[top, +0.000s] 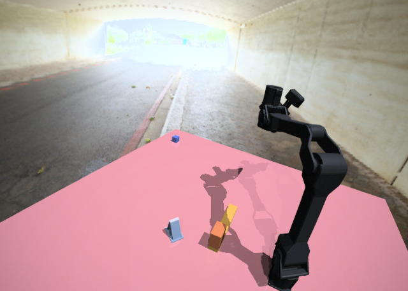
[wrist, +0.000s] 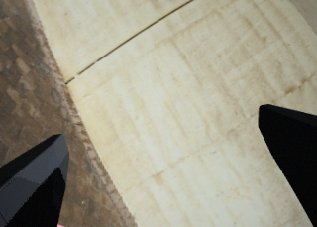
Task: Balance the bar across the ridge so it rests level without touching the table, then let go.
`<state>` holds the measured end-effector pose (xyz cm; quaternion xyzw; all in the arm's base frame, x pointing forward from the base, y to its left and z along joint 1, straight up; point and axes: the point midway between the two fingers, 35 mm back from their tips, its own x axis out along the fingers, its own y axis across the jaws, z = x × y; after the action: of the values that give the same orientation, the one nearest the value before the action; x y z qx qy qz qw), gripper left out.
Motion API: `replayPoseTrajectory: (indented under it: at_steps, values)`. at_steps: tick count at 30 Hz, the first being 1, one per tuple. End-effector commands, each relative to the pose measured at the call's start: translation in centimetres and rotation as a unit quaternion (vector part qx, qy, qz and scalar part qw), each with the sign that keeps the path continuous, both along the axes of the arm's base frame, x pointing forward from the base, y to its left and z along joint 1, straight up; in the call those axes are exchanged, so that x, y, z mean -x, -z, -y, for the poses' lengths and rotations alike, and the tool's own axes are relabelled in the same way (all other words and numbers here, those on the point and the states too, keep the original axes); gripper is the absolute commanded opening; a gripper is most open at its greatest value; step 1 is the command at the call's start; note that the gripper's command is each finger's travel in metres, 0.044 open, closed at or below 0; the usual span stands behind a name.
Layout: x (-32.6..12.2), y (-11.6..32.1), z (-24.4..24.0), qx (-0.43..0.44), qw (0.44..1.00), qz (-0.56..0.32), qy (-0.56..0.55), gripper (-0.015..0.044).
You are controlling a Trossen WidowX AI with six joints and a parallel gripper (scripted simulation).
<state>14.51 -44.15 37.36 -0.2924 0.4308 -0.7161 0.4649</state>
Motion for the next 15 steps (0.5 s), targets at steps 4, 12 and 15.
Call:
replayPoseTrajectory:
  at_steps: [4,12,15]
  values:
    - [-1.2,0.6,-0.3,-0.007,0.999,0.020,-0.027,0.0315]
    - [-5.1,3.0,-1.8,-0.043,0.990,0.089,-0.104,0.0315]
    - [-6.4,3.9,-2.6,-0.061,0.983,0.117,-0.128,0.0315]
